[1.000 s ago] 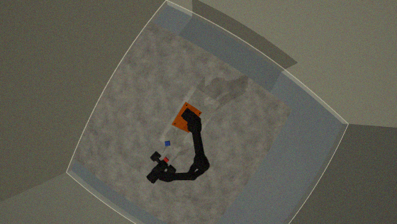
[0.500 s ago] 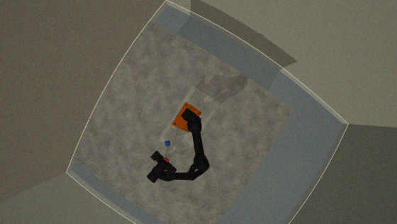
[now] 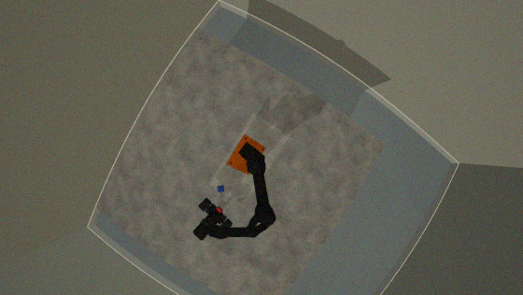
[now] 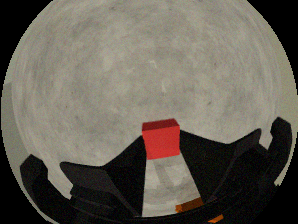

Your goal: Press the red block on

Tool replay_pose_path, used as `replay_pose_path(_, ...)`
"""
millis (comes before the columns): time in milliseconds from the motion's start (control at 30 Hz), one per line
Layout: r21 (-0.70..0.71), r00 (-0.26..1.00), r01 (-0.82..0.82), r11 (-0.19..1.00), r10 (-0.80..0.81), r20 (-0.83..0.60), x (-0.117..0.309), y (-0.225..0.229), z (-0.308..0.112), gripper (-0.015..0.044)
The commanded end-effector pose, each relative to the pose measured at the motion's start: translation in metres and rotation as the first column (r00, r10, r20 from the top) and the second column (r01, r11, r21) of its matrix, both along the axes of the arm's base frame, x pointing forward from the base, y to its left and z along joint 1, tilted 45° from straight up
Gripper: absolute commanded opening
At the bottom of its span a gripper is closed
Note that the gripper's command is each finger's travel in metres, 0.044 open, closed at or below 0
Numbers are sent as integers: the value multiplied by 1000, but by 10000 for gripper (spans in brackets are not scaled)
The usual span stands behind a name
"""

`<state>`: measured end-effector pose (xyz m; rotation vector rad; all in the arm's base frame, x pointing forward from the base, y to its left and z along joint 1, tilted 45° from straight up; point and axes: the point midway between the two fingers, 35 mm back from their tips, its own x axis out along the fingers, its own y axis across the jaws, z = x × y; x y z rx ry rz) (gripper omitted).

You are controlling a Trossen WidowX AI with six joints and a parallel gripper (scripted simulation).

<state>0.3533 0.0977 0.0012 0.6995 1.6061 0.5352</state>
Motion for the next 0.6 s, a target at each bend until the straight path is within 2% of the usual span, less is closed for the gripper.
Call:
replay_pose_path(0, -3, 1000, 5, 1000, -5, 16, 7, -14, 14, 0)
replay_pose_path(567, -5, 1000, 5, 1000, -5, 15, 7, -67, 73, 0)
